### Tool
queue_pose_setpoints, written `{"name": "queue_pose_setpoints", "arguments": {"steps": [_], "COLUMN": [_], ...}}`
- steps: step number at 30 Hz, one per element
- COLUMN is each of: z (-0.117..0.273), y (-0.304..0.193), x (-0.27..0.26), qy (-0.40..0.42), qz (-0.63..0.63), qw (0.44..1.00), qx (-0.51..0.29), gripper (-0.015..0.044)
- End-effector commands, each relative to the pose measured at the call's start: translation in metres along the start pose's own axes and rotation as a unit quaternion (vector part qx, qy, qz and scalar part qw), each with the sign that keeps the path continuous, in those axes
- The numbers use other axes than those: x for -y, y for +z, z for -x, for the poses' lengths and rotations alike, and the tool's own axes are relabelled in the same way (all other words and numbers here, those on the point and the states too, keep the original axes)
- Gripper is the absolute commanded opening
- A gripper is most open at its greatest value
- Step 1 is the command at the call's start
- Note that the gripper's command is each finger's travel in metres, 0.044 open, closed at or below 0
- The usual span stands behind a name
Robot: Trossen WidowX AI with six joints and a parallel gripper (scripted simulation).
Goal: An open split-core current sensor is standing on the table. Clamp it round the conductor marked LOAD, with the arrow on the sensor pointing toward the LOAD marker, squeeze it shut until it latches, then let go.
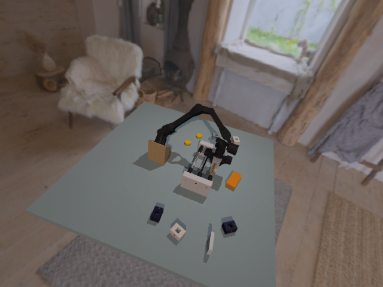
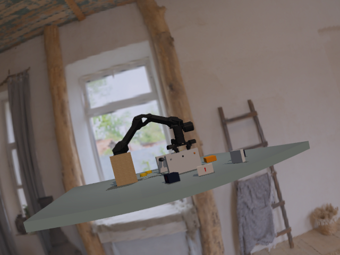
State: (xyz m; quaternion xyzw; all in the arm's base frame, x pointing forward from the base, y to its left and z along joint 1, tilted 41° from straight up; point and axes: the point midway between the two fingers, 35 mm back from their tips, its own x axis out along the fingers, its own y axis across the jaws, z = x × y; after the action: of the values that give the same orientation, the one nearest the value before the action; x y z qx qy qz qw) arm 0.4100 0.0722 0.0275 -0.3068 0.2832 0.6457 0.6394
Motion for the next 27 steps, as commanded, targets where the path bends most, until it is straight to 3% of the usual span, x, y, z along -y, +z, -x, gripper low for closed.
{"name": "queue_pose_setpoints", "arguments": {"steps": [1,20,27], "z": [0.0001,0.0001,0.0001], "y": [0.0002,0.0002,0.0002], "x": [0.0,0.0,0.0], "qy": [0.0,0.0,0.0], "qz": [0.001,0.001,0.001], "qw": [1.0,1.0,1.0], "qx": [0.0,0.0,0.0], "gripper": [0.027,0.027,0.044]}}
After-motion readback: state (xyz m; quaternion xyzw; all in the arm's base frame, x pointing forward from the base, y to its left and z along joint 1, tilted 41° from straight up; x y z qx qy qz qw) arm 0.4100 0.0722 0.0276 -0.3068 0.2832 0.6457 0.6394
